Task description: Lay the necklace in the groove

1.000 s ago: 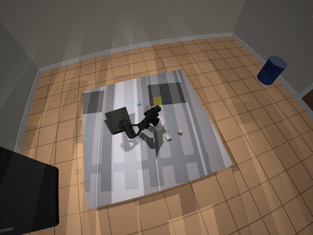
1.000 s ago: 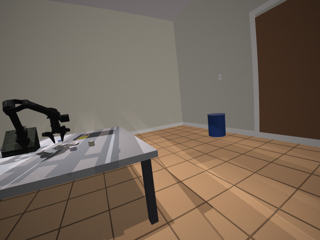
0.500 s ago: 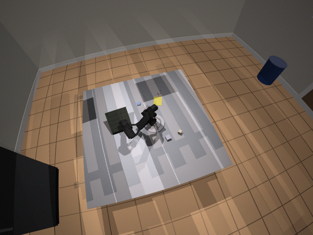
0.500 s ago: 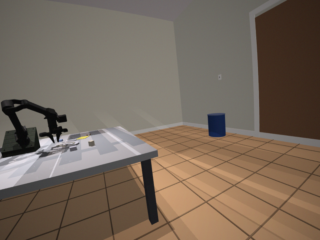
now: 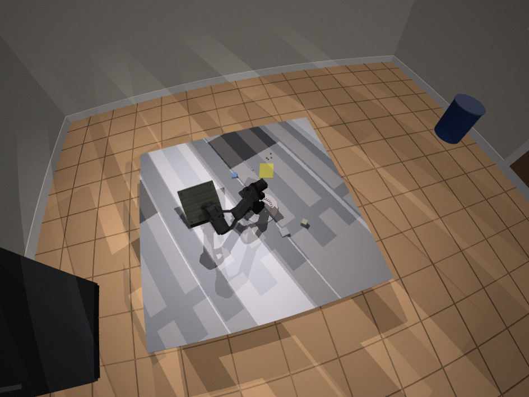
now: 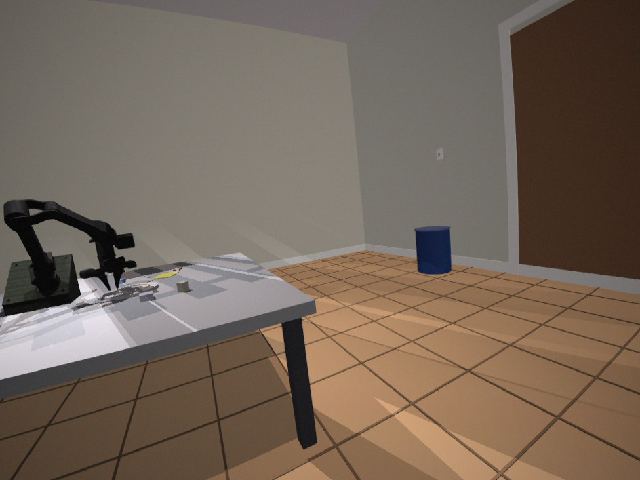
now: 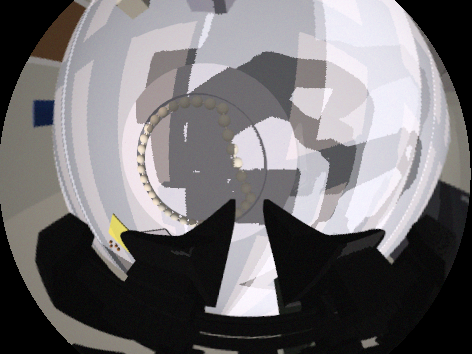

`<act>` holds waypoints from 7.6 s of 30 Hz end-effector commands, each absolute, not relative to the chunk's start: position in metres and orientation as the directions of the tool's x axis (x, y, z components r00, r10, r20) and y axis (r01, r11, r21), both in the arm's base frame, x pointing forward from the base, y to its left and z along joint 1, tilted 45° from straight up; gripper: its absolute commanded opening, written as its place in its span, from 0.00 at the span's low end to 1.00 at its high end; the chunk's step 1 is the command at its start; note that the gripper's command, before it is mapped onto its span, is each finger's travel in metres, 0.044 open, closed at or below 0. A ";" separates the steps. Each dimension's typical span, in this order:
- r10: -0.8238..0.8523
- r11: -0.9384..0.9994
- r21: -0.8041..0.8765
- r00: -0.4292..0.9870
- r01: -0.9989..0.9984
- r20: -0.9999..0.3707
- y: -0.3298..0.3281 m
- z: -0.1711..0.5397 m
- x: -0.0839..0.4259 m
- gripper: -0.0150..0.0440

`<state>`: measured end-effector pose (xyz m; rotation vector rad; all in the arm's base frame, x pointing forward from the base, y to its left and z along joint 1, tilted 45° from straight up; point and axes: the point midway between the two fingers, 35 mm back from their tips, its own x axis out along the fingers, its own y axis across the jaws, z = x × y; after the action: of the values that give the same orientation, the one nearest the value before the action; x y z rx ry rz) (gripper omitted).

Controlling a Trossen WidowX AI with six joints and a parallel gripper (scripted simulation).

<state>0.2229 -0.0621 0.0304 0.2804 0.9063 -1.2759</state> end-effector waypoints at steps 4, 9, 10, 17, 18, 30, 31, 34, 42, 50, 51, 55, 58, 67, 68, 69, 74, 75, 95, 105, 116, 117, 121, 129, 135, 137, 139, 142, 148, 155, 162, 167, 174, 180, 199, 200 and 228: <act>-0.705 0.314 -0.298 0.012 0.901 -0.709 -0.070 0.023 0.222 0.46; -0.701 0.311 -0.292 0.011 0.905 -0.713 -0.069 0.024 0.222 0.37; -0.701 0.311 -0.292 0.011 0.905 -0.713 -0.069 0.024 0.222 0.32; -0.701 0.311 -0.292 0.011 0.905 -0.713 -0.069 0.024 0.222 0.25; -0.701 0.311 -0.292 0.011 0.905 -0.713 -0.069 0.024 0.222 0.25; -0.701 0.311 -0.292 0.011 0.905 -0.713 -0.069 0.024 0.222 0.25; -0.701 0.311 -0.292 0.011 0.905 -0.713 -0.069 0.024 0.222 0.25; -0.701 0.311 -0.292 0.011 0.905 -0.713 -0.069 0.024 0.222 0.25; -0.701 0.311 -0.292 0.011 0.905 -0.713 -0.069 0.024 0.222 0.25; -0.701 0.311 -0.292 0.011 0.905 -0.713 -0.069 0.024 0.222 0.25; -0.701 0.311 -0.292 0.011 0.905 -0.713 -0.069 0.024 0.222 0.25; -0.701 0.311 -0.292 0.011 0.905 -0.713 -0.069 0.024 0.222 0.25; -0.703 0.313 -0.295 0.011 0.903 -0.711 -0.067 0.026 0.222 0.25; -0.705 0.315 -0.298 0.012 0.901 -0.709 -0.065 0.028 0.221 0.25; -0.705 0.315 -0.298 0.012 0.901 -0.709 -0.066 0.028 0.221 0.25; -0.705 0.315 -0.298 0.012 0.901 -0.709 -0.067 0.027 0.221 0.25; -0.706 0.314 -0.298 0.012 0.901 -0.709 -0.071 0.022 0.219 0.25; -0.702 0.311 -0.296 0.008 0.903 -0.712 -0.069 0.024 0.220 0.30; -0.705 0.315 -0.298 0.012 0.901 -0.709 -0.064 0.029 0.218 1.00; -0.705 0.315 -0.298 0.012 0.901 -0.709 -0.064 0.029 0.218 1.00; -0.700 0.500 -0.475 0.016 0.724 -0.714 -0.073 0.060 0.251 0.69; -0.701 0.529 -0.504 0.016 0.683 -0.713 -0.075 0.066 0.256 0.64; -0.705 0.620 -0.606 0.015 0.499 -0.709 -0.084 0.090 0.274 0.47; -0.706 0.632 -0.621 0.014 0.464 -0.708 -0.085 0.094 0.276 0.46; -0.707 0.631 -0.621 0.014 0.464 -0.708 -0.096 0.083 0.277 0.46; -0.702 0.633 -0.612 0.019 0.474 -0.711 -0.092 0.088 0.277 0.46; -0.703 0.633 -0.612 0.019 0.474 -0.711 -0.093 0.087 0.277 0.46; -0.703 0.633 -0.613 0.018 0.473 -0.711 -0.095 0.085 0.278 0.46; -0.704 0.632 -0.616 0.017 0.470 -0.710 -0.102 0.078 0.278 0.46; -0.706 0.631 -0.620 0.015 0.466 -0.708 -0.110 0.070 0.277 0.46; -0.703 0.632 -0.615 0.015 0.472 -0.711 -0.112 0.068 0.277 0.41; -0.703 0.632 -0.615 0.015 0.472 -0.711 -0.112 0.068 0.277 0.25; -0.703 0.632 -0.615 0.015 0.472 -0.711 -0.112 0.068 0.277 0.25; -0.703 0.632 -0.615 0.015 0.472 -0.711 -0.112 0.068 0.277 0.25; -0.703 0.632 -0.615 0.015 0.472 -0.711 -0.112 0.068 0.277 0.25; -0.703 0.632 -0.615 0.015 0.472 -0.711 -0.112 0.068 0.277 0.25; -0.707 0.631 -0.622 0.014 0.464 -0.707 -0.110 0.073 0.277 0.25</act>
<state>0.2763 -0.1084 0.0727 -0.2349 1.2624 -0.9252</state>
